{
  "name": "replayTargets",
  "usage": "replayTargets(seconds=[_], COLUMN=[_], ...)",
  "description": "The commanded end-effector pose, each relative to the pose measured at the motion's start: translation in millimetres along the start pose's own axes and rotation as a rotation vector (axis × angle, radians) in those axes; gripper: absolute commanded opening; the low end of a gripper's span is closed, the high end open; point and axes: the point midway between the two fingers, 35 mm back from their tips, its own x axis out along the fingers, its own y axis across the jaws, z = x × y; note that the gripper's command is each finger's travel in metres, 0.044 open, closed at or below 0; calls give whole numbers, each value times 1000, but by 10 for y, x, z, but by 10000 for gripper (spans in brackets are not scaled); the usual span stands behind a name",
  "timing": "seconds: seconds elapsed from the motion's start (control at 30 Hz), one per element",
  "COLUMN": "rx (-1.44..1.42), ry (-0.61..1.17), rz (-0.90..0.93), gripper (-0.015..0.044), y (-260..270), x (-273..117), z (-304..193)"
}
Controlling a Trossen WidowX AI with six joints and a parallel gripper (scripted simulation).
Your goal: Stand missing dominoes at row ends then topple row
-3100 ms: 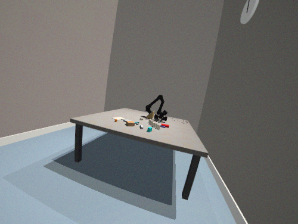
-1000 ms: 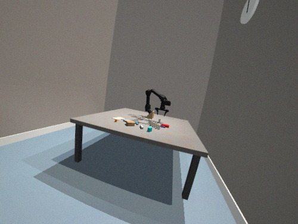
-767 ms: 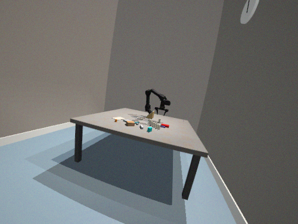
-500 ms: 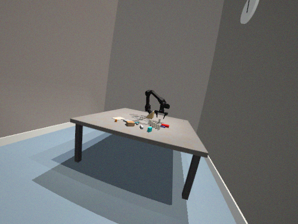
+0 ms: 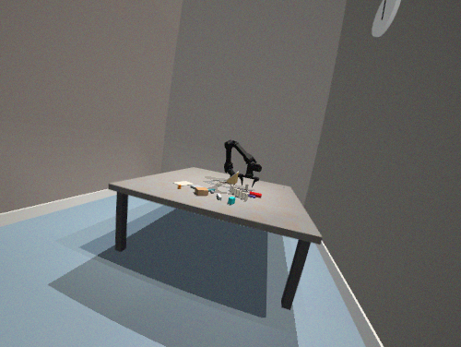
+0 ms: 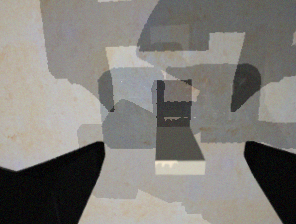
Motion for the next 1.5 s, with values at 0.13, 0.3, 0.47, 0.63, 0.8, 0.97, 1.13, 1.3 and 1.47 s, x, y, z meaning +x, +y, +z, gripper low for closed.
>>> replayTargets(seconds=[0.13, 0.3, 0.47, 0.63, 0.8, 0.97, 1.13, 1.3, 1.47], rx=[-7, -7, -7, -7, -6, -4, -3, -82, -324], ry=[-1, -1, -1, -1, 1, 4, 5, 4, -3], rz=[-6, -6, -6, -6, -2, 0, -1, 6, 8], gripper=[282, 151, 107, 107, 107, 107, 107, 107, 107], y=[-18, -18, -18, -18, 45, 25, -1, -119, -612], x=[43, 43, 43, 43, -362, -1161, -1320, -1350, -1377], z=[-6, -6, -6, -6, 43, 9, -17, 206, 868])
